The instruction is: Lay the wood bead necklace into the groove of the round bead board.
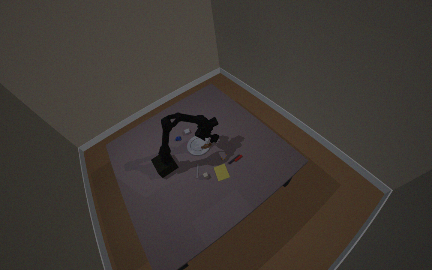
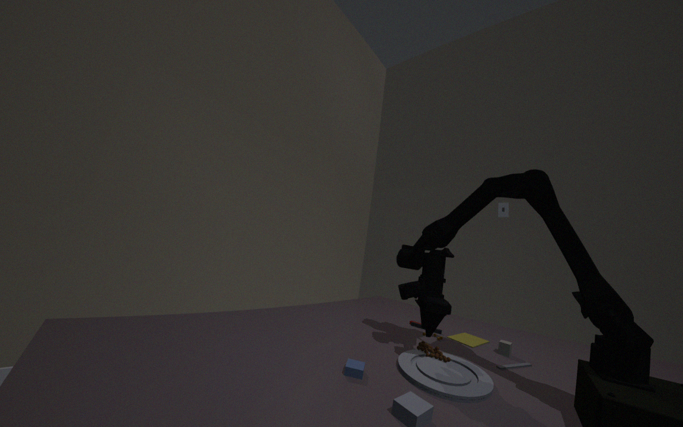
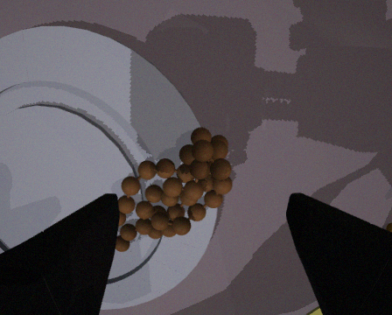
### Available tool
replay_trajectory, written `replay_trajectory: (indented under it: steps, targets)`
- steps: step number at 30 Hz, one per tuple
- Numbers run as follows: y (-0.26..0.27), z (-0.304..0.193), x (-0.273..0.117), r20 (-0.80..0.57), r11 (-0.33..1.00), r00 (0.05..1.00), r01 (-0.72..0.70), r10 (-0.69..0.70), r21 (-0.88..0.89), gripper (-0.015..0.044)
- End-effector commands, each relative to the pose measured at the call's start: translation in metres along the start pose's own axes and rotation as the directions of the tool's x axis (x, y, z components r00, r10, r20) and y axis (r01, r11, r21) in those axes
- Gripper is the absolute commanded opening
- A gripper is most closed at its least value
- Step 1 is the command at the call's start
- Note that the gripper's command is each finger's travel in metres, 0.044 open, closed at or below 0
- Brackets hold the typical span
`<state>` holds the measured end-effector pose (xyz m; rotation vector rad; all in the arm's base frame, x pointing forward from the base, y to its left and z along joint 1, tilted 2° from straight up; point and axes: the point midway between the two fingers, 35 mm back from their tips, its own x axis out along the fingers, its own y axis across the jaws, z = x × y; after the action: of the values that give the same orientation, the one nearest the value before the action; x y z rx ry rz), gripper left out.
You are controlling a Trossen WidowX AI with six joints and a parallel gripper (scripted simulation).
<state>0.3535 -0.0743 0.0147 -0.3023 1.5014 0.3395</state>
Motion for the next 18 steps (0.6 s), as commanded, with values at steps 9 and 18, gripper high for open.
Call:
replay_trajectory:
  steps: [9,18]
  targets:
    - [-0.002,0.001,0.008,0.005,1.000,1.000,0.004,-0.004,-0.008,0.0310]
    - [-0.001,0.001,0.023,0.000,1.000,1.000,0.002,-0.002,-0.011,0.0310]
